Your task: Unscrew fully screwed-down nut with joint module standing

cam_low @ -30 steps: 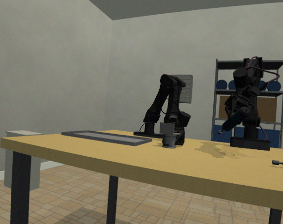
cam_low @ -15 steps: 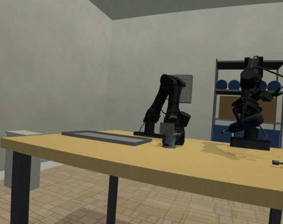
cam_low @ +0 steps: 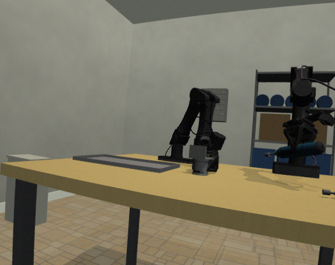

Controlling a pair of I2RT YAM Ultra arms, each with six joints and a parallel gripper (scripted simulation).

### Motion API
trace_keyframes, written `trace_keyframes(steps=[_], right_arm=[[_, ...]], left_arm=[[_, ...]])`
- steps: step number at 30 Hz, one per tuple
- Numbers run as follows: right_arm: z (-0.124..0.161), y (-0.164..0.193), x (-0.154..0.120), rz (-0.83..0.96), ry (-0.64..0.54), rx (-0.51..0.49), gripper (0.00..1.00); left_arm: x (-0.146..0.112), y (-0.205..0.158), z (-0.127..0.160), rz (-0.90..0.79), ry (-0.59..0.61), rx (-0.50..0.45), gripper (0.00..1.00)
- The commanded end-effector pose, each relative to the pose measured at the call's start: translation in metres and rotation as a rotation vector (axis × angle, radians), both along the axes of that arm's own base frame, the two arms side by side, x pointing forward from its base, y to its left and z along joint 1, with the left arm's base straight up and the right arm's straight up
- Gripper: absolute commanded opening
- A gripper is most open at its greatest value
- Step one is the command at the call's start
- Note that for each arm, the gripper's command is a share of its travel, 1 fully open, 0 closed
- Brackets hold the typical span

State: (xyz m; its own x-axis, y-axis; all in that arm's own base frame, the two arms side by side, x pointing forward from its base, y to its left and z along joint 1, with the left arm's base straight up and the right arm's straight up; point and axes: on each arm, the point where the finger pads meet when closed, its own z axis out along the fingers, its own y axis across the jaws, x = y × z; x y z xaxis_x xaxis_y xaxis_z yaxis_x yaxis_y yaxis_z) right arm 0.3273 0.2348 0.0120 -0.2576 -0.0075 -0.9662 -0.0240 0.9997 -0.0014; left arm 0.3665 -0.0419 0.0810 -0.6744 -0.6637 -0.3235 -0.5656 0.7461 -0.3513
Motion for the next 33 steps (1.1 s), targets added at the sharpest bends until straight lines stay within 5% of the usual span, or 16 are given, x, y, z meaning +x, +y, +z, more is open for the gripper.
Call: trace_keyframes(steps=[1,33], right_arm=[[-0.003,0.002,0.002,0.003,0.011,-0.001,0.59],[-0.003,0.002,0.002,0.003,0.011,-0.001,0.59]], left_arm=[[0.013,0.003,0.03,0.044,-0.061,-0.028,0.42],[-0.03,0.065,0.002,0.416,0.234,-0.091,0.42]])
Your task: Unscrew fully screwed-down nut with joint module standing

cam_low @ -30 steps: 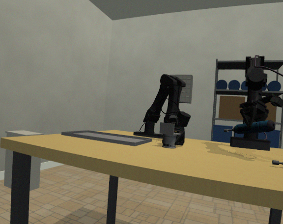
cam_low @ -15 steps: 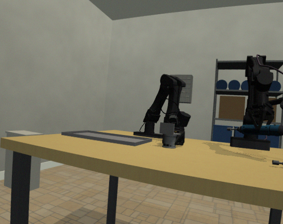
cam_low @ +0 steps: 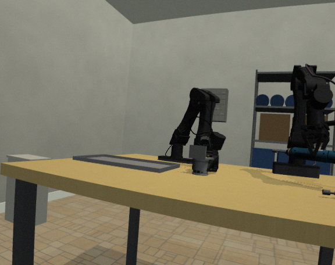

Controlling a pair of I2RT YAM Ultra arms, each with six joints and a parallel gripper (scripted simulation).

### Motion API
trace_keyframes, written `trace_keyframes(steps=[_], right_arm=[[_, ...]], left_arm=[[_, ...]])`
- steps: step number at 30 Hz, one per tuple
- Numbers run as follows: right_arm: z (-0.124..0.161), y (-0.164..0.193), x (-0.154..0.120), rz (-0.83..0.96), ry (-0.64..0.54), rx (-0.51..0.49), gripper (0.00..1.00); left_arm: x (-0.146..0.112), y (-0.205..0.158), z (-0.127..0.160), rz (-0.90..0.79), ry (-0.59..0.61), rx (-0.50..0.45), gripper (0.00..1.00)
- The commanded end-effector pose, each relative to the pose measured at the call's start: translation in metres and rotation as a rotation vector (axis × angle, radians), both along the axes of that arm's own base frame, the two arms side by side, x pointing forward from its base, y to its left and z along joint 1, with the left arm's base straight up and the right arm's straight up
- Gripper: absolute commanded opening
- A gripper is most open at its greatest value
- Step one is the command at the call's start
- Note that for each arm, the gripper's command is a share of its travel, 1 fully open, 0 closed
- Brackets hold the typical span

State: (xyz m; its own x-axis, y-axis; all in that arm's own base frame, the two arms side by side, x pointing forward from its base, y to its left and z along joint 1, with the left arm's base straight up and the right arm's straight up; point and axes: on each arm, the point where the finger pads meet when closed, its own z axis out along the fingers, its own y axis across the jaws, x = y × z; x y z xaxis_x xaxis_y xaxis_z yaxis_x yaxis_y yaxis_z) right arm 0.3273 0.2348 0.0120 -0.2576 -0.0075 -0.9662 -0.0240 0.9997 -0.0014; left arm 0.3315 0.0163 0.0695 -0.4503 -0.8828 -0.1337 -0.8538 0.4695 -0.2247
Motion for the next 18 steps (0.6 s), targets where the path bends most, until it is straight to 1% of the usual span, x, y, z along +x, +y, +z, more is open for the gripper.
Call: trace_keyframes(steps=[1,5,10,13,16,17,18], right_arm=[[-0.003,0.002,0.002,0.003,0.011,-0.001,0.59],[-0.003,0.002,0.002,0.003,0.011,-0.001,0.59],[-0.003,0.002,0.002,0.003,0.011,-0.001,0.59],[-0.003,0.002,0.002,0.003,0.011,-0.001,0.59],[-0.003,0.002,0.002,0.003,0.011,-0.001,0.59],[-0.003,0.002,0.002,0.003,0.011,-0.001,0.59],[-0.003,0.002,0.002,0.003,0.011,-0.001,0.59]], left_arm=[[0.006,0.007,0.023,0.063,-0.033,-0.012,0.42],[0.007,0.003,0.024,0.05,-0.035,-0.012,0.42],[-0.006,0.018,0.012,0.144,0.053,-0.024,0.42],[-0.012,0.024,0.018,0.191,0.064,-0.032,0.42],[-0.019,0.03,0.01,0.239,0.119,-0.042,0.42],[-0.021,0.032,0.012,0.255,0.124,-0.045,0.42],[-0.02,0.032,0.021,0.254,0.093,-0.044,0.42]])
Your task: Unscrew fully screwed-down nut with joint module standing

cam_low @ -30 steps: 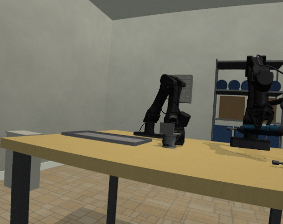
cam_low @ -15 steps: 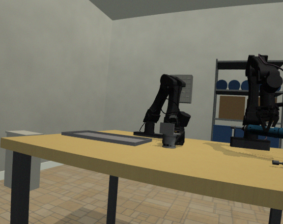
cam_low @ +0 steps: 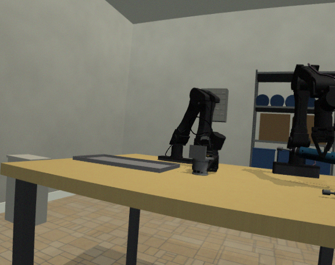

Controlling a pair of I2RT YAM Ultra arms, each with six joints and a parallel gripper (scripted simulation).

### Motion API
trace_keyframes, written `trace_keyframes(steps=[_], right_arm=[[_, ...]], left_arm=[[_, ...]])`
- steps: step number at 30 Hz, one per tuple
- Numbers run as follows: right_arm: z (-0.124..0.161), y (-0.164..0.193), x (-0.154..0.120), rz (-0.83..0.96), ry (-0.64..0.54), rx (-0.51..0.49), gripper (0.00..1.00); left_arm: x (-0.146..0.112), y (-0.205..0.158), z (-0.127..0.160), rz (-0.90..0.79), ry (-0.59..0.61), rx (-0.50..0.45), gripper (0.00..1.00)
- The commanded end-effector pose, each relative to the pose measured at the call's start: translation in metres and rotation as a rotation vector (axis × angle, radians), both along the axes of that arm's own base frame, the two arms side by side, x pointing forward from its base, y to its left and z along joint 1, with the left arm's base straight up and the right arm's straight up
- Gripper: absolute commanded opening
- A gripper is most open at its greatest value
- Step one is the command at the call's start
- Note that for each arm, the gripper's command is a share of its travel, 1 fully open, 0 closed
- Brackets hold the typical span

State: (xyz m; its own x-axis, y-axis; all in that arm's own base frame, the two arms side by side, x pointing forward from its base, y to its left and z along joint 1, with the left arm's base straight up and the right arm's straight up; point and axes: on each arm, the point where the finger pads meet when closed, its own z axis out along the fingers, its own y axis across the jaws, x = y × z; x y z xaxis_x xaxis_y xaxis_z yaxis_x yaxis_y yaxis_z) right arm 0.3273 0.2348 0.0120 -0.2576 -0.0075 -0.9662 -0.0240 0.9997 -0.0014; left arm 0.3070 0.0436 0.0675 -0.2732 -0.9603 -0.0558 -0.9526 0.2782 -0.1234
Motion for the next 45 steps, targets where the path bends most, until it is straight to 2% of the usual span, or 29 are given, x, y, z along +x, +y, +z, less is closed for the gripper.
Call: trace_keyframes(steps=[1,4,8,15,17,38,40,42,45], right_arm=[[-0.003,0.002,0.002,0.003,0.011,-0.001,0.59],[-0.003,0.002,0.002,0.003,0.011,-0.001,0.59],[-0.003,0.002,0.002,0.003,0.011,-0.001,0.59],[-0.003,0.002,0.002,0.003,0.011,-0.001,0.59],[-0.003,0.002,0.002,0.003,0.011,-0.001,0.59],[-0.003,0.002,0.002,0.003,0.011,-0.001,0.59],[-0.003,0.002,0.002,0.003,0.011,-0.001,0.59],[-0.003,0.002,0.002,0.003,0.011,-0.001,0.59],[-0.003,0.002,0.002,0.003,0.011,-0.001,0.59]], left_arm=[[0.004,0.005,0.023,0.051,-0.033,-0.003,0.42],[0.005,0.001,0.023,0.039,-0.033,-0.003,0.42],[-0.006,0.012,0.013,0.115,0.044,-0.015,0.42],[-0.023,0.024,0.015,0.228,0.117,-0.034,0.42],[-0.025,0.026,0.024,0.244,0.095,-0.033,0.42],[-0.022,0.02,0.028,0.231,0.094,-0.033,0.42],[-0.016,0.022,0.019,0.23,0.085,-0.032,0.42],[-0.029,0.019,0.0,0.23,0.143,-0.038,0.42],[-0.029,0.019,-0.002,0.23,0.129,-0.036,0.42]])
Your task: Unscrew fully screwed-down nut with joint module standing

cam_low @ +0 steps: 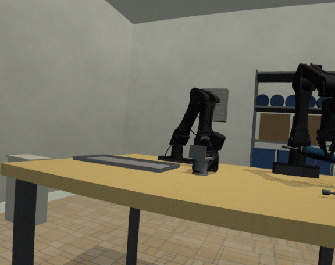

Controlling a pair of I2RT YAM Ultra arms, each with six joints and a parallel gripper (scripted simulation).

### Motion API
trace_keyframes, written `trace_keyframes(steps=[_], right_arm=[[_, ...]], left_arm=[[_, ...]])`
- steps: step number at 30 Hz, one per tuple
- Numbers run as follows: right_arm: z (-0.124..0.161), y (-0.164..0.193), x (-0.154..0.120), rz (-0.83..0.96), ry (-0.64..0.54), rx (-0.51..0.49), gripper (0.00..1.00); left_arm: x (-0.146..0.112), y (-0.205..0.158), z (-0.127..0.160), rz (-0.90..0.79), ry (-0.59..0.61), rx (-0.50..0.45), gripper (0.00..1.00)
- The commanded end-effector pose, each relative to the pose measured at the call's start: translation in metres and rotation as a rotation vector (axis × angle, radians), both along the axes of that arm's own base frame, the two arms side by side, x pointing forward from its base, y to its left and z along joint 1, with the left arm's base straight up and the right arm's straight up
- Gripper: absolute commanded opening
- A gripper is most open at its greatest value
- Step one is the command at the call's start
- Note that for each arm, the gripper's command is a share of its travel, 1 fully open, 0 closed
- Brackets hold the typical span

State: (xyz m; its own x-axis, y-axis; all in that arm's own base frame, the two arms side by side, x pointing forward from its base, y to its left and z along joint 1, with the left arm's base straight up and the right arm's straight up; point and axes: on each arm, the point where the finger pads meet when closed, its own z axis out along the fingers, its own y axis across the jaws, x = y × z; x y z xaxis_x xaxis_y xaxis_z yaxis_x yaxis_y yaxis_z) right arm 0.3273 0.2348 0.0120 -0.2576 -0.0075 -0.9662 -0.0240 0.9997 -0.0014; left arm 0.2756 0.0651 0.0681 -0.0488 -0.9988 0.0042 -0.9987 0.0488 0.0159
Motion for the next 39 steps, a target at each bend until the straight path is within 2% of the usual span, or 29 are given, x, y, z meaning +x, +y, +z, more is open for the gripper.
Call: trace_keyframes(steps=[1,5,6,10,11,13,18,21,23,24,27,29,37,39], right_arm=[[-0.003,0.002,0.002,0.003,0.011,-0.001,0.59],[-0.003,0.002,0.002,0.003,0.011,-0.001,0.59],[-0.003,0.002,0.002,0.003,0.011,-0.001,0.59],[-0.003,0.002,0.002,0.003,0.011,-0.001,0.59],[-0.003,0.002,0.002,0.003,0.011,-0.001,0.59],[-0.003,0.002,0.002,0.003,0.011,-0.001,0.59],[-0.003,0.002,0.002,0.003,0.011,-0.001,0.59],[-0.003,0.002,0.002,0.003,0.011,-0.001,0.59],[-0.003,0.002,0.002,0.003,0.011,-0.001,0.59],[-0.003,0.002,0.002,0.003,0.011,-0.001,0.59],[-0.003,0.002,0.002,0.003,0.011,-0.001,0.59],[-0.003,0.002,0.002,0.003,0.011,-0.001,0.59],[-0.003,0.002,0.002,0.003,0.011,-0.001,0.59],[-0.003,0.002,0.002,0.003,0.011,-0.001,0.59]], left_arm=[[0.003,-0.003,-0.004,-0.001,-0.021,0.003,0.42],[0.002,-0.003,-0.014,-0.001,-0.015,0.002,0.42],[0.016,0.0,0.001,-0.001,-0.072,0.014,0.42],[0.017,0.001,0.003,-0.001,-0.079,0.016,0.42],[0.006,-0.002,-0.01,-0.001,-0.038,0.007,0.42],[0.001,-0.003,-0.024,-0.001,-0.002,-0.001,0.42],[0.003,-0.003,-0.027,-0.001,-0.03,0.005,0.42],[0.001,-0.003,-0.04,-0.001,-0.004,-0.001,0.42],[0.005,-0.002,-0.032,-0.001,-0.042,0.008,0.42],[0.018,0.001,-0.023,-0.001,-0.079,0.016,0.42],[0.018,0.001,-0.023,-0.001,-0.079,0.016,0.42],[0.001,-0.003,-0.046,-0.001,-0.004,-0.001,0.42],[0.007,-0.002,-0.059,-0.001,-0.021,0.003,0.42],[0.001,-0.003,-0.065,-0.001,-0.009,0.0,0.42]])
